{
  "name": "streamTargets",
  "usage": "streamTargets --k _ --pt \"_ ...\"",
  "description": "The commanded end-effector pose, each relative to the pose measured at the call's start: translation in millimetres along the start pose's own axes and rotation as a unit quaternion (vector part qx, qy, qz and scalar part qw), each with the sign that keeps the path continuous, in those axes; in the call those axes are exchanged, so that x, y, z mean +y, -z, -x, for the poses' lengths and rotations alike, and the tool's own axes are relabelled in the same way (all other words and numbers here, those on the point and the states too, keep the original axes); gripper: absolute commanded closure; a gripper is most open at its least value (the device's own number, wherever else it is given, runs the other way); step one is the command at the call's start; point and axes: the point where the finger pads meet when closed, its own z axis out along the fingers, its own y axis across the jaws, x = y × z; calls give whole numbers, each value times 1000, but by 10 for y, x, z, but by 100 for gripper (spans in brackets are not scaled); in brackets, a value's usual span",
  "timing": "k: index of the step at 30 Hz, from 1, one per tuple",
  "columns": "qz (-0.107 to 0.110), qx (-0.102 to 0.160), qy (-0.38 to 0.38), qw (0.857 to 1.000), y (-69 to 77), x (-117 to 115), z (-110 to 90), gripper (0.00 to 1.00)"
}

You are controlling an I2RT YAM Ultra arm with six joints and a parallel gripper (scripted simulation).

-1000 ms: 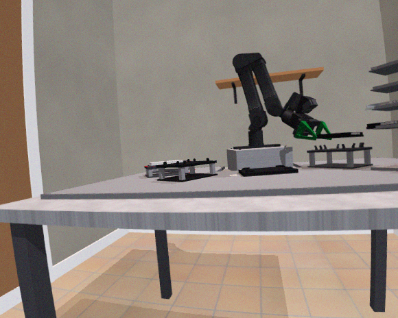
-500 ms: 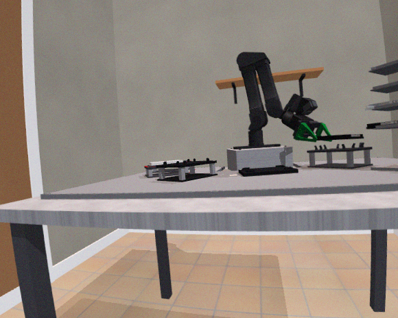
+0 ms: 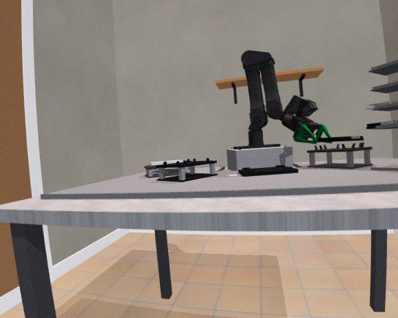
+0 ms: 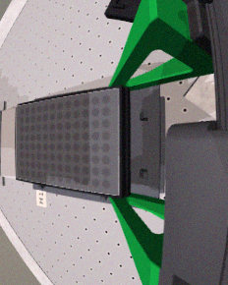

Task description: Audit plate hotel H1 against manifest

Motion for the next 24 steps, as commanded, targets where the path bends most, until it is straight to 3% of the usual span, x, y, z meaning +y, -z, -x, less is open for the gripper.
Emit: streamTargets --k 1,24 --pt "5 -18 -11 1000 -7 30 91 14" --pt "5 -18 -11 1000 -61 31 -1 14"
